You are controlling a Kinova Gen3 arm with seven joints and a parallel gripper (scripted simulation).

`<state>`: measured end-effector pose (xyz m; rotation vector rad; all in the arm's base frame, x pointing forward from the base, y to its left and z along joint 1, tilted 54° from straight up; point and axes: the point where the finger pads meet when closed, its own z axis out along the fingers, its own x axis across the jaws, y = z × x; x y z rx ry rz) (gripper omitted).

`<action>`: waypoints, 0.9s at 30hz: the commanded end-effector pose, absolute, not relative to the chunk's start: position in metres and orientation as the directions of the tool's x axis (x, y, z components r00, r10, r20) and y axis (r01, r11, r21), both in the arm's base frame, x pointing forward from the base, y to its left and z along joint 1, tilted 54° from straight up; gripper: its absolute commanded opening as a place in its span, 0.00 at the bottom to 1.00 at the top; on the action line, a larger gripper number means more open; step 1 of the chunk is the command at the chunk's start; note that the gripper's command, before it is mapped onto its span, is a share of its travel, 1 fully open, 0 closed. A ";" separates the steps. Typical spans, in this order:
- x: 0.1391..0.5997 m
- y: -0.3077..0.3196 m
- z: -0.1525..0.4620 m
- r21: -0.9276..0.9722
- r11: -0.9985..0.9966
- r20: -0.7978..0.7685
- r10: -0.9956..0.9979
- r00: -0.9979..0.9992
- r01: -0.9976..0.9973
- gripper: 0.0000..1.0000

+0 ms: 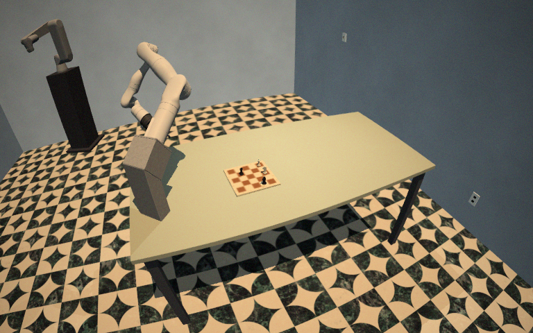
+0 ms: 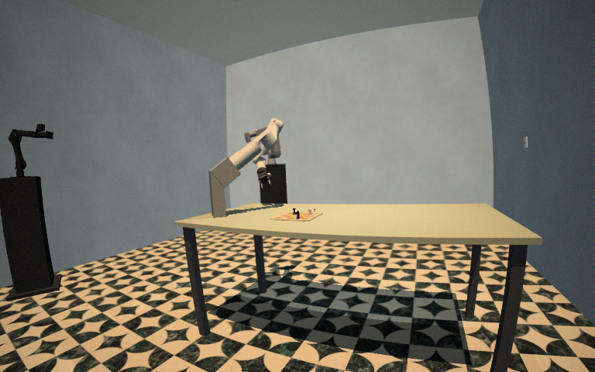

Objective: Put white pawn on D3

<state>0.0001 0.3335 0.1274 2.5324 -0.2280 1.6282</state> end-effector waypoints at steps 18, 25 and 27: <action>0.048 0.362 0.151 -0.357 -0.776 0.743 -0.573 0.346 -0.520 1.00; 0.079 0.373 0.168 -0.515 -0.538 0.572 -0.796 0.200 -0.668 1.00; 0.089 0.375 0.174 -0.551 -0.451 0.512 -0.847 0.143 -0.702 1.00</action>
